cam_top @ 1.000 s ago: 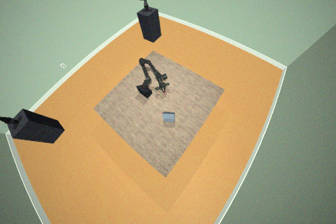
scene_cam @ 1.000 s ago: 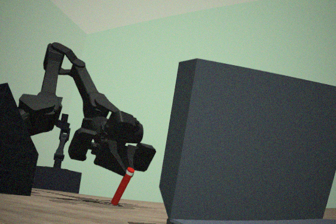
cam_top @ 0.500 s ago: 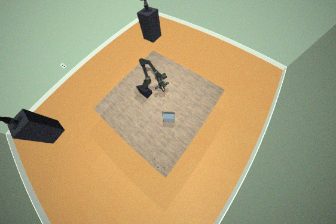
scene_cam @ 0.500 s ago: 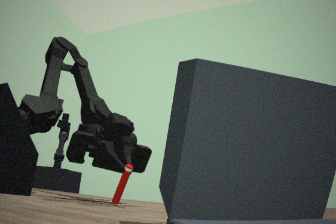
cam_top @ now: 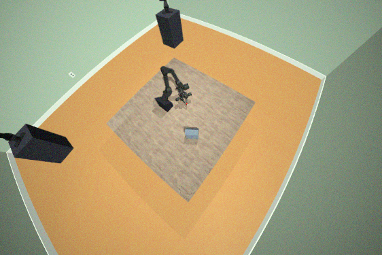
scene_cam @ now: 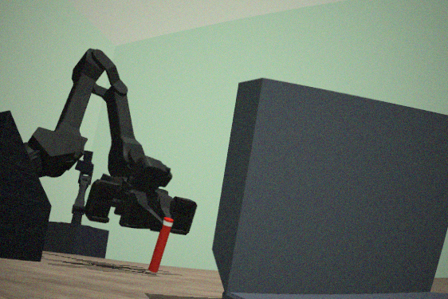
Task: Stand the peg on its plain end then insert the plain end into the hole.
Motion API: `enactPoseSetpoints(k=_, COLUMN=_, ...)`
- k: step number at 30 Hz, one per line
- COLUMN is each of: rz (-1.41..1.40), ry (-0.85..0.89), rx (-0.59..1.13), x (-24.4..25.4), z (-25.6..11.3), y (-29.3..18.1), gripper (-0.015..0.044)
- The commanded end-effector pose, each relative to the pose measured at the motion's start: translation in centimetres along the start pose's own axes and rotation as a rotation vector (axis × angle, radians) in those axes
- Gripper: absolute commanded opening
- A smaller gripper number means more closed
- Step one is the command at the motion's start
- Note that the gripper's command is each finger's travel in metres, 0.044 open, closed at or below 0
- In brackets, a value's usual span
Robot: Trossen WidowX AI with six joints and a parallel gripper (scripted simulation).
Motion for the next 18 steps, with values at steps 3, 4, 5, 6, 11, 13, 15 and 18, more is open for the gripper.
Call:
enactPoseSetpoints(k=3, rz=-0.003, ry=-0.016, rx=-0.057, x=0.1, z=-0.3, y=-0.7, gripper=0.0049)
enactPoseSetpoints(k=4, rz=-0.003, ry=-0.018, rx=-0.065, x=0.1, z=-0.3, y=-0.8, gripper=0.0049)
enactPoseSetpoints(k=5, rz=-0.003, ry=-0.020, rx=-0.073, x=0.1, z=-0.4, y=-0.9, gripper=0.0049)
enactPoseSetpoints(k=6, rz=-0.003, ry=-0.022, rx=-0.082, x=0.2, z=-0.4, y=-1.0, gripper=0.0049)
enactPoseSetpoints(k=11, rz=-0.003, ry=-0.031, rx=-0.124, x=0.3, z=-0.7, y=-1.6, gripper=0.0049)
enactPoseSetpoints(k=13, rz=-0.003, ry=-0.035, rx=-0.141, x=0.3, z=-0.8, y=-1.8, gripper=0.0049)
enactPoseSetpoints(k=15, rz=-0.003, ry=-0.038, rx=-0.158, x=0.3, z=-0.8, y=-2.1, gripper=0.0049)
enactPoseSetpoints(k=18, rz=-0.003, ry=-0.044, rx=-0.183, x=0.4, z=-1.0, y=-2.4, gripper=0.0049)
Point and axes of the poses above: the point midway between the two fingers, 35 mm back from their tips, its own z axis out along the fingers, its own x axis across the jaws, y = z × x, the point moved 9 cm from there along -z, back along the fingers, and after that the axes turned 12 degrees about -z, right-handed, at the moved point
